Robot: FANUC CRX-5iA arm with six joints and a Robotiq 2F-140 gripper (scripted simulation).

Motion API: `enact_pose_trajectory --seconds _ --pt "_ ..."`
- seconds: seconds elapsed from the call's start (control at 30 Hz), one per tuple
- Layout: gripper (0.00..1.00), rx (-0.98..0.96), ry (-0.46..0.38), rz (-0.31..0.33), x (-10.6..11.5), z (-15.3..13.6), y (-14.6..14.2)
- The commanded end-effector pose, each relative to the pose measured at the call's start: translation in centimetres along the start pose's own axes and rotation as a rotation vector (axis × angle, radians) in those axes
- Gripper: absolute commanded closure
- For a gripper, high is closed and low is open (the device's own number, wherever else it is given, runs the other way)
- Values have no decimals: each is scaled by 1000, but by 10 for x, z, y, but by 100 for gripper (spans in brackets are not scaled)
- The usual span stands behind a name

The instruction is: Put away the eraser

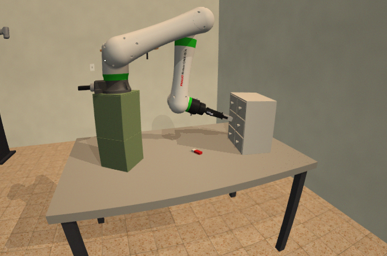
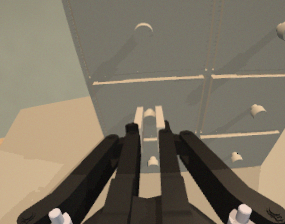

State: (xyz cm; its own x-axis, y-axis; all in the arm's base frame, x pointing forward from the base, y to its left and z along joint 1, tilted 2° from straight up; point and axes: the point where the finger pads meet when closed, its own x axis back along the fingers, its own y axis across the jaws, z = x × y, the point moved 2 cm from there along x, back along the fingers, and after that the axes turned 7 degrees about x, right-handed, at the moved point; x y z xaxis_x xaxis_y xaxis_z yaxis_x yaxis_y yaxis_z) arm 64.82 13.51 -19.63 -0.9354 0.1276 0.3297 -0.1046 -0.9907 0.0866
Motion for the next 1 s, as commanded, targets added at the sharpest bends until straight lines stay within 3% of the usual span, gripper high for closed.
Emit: enact_pose_trajectory --seconds 0.0,0.97 --pt "92 0 0 0 0 0 0" --pt "92 0 0 0 4 -2 0"
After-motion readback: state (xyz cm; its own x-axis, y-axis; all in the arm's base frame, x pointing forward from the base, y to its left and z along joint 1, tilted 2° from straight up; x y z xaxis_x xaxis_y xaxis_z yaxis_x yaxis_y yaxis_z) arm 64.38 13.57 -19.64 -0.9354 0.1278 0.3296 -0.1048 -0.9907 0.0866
